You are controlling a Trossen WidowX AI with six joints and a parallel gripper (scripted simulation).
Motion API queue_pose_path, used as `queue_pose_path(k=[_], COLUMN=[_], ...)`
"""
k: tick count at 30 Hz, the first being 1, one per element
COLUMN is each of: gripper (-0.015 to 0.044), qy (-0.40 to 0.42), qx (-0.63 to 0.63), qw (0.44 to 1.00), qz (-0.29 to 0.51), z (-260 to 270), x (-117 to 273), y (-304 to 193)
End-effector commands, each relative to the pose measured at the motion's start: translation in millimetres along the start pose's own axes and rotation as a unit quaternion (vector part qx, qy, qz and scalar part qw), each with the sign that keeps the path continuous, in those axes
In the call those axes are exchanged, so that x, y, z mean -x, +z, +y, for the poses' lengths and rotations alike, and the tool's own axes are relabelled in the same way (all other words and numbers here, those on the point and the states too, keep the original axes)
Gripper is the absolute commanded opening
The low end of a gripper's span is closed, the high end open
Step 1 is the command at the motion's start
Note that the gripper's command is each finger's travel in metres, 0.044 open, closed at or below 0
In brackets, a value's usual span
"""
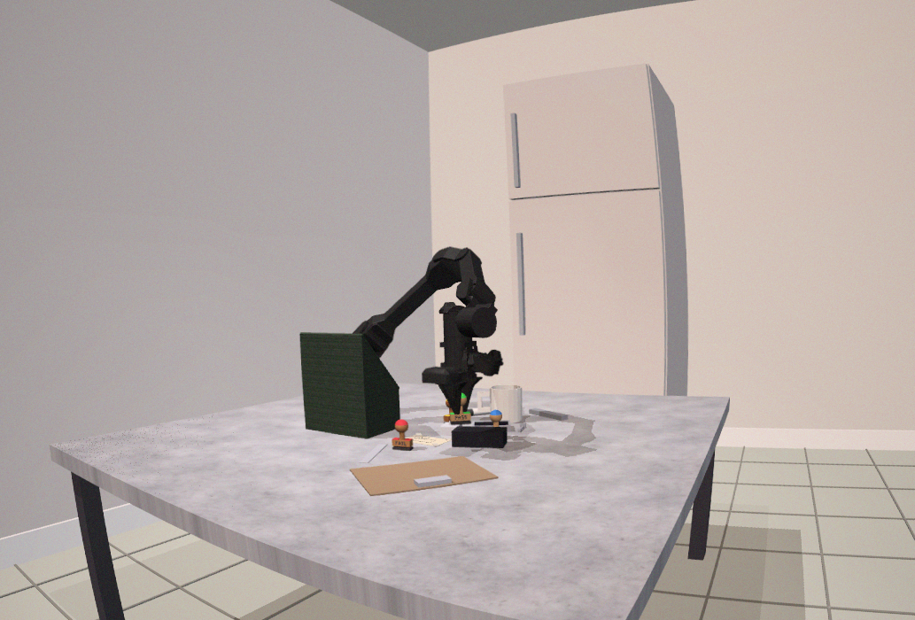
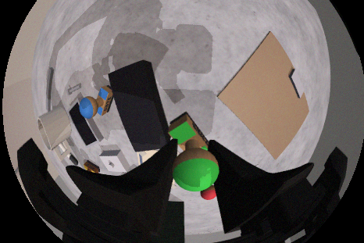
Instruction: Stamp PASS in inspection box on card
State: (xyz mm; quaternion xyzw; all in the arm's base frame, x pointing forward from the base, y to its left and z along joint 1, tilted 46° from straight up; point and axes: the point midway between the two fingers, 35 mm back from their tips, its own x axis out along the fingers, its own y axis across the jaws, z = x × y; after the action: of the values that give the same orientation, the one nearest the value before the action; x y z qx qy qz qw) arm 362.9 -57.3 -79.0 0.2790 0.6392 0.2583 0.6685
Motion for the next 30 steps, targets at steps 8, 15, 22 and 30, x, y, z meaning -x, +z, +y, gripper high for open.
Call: queue_pose_path(k=[8, 15, 22, 30], gripper=[0.0, 0.0, 0.0, 0.0], qy=[-0.003, -0.004, -0.007, -0.008], qx=[0.002, 0.001, 0.0, 0.0], qw=[1.0, 1.0, 1.0, 1.0], qz=[0.001, 0.001, 0.001, 0.001], z=[-0.4, 8.6, 51.1, 99.1], x=[5.3, 8.2, 11.4, 13.3], y=[-0.6, 0.5, 3.1, -0.4])
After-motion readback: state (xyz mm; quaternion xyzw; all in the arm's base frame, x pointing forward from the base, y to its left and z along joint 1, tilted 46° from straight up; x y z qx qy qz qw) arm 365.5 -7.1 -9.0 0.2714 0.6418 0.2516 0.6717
